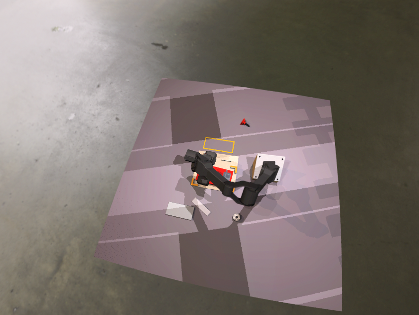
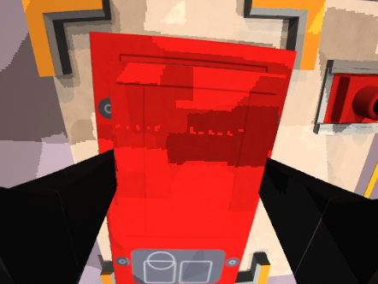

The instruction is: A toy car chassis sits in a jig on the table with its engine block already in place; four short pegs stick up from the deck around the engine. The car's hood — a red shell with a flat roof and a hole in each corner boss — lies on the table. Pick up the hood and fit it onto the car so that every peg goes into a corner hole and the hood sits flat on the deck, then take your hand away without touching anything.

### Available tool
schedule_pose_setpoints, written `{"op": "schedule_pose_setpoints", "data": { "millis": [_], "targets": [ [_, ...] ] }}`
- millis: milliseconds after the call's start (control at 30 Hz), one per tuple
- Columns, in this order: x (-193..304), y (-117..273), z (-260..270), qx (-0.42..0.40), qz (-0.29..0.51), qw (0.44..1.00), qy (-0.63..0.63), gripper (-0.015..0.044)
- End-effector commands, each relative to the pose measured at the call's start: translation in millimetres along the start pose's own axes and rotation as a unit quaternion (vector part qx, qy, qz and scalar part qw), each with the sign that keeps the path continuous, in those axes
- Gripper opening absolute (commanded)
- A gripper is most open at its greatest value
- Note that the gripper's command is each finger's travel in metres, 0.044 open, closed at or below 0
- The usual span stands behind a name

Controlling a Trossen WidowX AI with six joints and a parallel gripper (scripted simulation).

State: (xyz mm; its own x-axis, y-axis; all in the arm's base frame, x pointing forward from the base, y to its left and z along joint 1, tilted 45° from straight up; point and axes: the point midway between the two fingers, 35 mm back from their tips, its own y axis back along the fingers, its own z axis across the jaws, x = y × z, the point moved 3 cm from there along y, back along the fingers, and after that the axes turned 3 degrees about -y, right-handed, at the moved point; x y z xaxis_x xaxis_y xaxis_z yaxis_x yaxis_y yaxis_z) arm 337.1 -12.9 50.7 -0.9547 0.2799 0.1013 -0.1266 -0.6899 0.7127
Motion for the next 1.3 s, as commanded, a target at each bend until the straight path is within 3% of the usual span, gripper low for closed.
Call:
{"op": "schedule_pose_setpoints", "data": {
  "millis": [0, 267, 367, 600, 1267],
  "targets": [
    [0, 0, 0, 0.000, 0.000, 1.000, 0.000, 0.0236],
    [0, 0, 0, 0.000, 0.000, 1.000, 0.000, 0.0440],
    [-1, 7, 0, 0.000, 0.000, 1.000, 0.000, 0.0440],
    [-1, 71, -1, -0.001, 0.003, 1.000, 0.000, 0.0440],
    [-1, 71, -1, -0.001, 0.003, 1.000, 0.000, 0.0440]
  ]
}}
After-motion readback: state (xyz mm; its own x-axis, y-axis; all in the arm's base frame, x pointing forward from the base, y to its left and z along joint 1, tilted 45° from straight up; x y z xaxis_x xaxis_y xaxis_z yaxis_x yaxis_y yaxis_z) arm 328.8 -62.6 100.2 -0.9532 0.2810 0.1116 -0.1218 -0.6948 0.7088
